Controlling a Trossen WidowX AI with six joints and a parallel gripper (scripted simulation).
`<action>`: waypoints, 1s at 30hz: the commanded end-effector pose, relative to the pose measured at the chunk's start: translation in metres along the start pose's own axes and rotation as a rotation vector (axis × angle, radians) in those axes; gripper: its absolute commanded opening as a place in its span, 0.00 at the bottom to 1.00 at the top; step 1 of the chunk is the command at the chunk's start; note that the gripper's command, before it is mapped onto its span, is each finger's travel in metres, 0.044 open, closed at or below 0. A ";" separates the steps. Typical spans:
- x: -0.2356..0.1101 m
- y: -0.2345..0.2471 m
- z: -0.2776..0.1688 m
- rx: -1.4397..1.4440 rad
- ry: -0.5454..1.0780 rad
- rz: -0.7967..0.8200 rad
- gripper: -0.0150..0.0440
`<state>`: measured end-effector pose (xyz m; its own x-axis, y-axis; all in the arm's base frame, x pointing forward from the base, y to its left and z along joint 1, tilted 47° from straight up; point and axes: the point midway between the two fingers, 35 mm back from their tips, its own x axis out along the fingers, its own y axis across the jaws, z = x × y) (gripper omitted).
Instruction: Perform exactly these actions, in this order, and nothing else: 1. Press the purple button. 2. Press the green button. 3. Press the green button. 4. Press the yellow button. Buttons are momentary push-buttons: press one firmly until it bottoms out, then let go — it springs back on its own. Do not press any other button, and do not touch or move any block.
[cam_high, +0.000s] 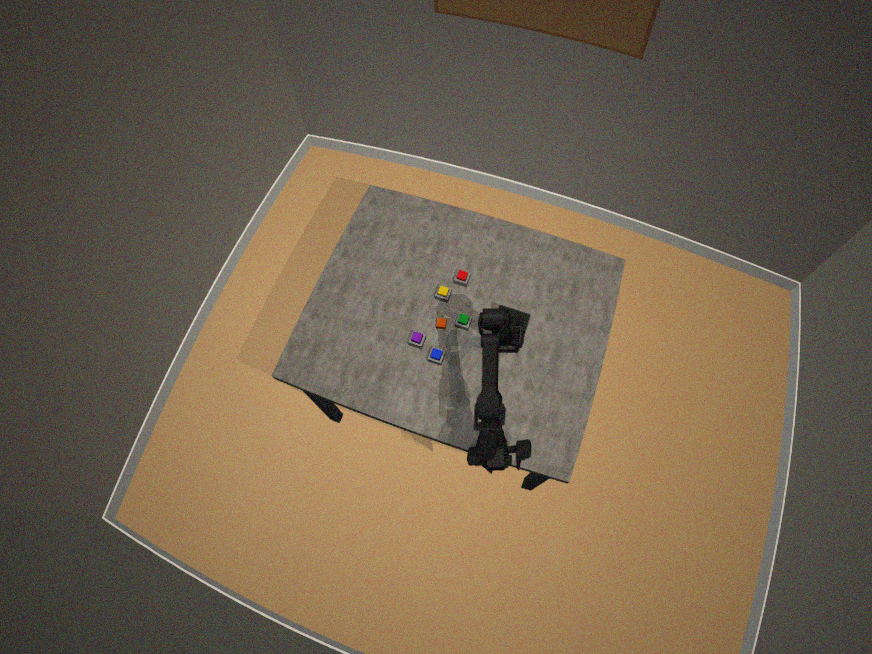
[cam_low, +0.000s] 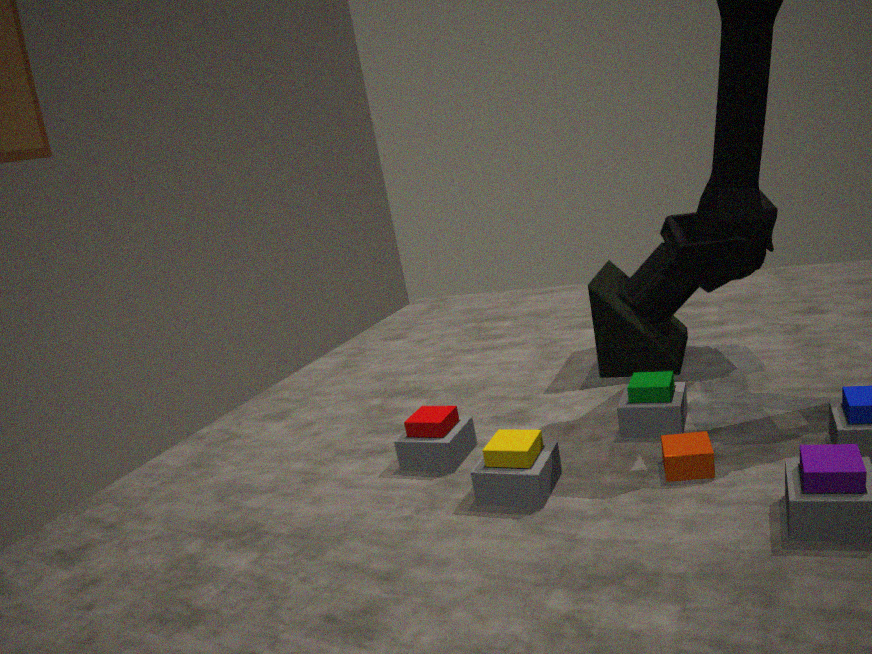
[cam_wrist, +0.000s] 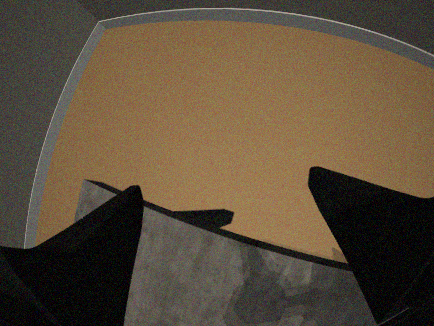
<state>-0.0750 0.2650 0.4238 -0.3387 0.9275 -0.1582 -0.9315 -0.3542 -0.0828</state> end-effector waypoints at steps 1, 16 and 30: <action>0.011 -0.047 -0.030 0.038 0.143 -0.117 0.93; -0.060 -0.212 -0.160 0.482 0.563 -0.495 0.93; -0.216 -0.264 -0.269 1.230 0.551 -0.723 0.93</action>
<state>0.2628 0.1630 0.2276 0.0727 0.5879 -0.8057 -0.6361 0.6495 0.4165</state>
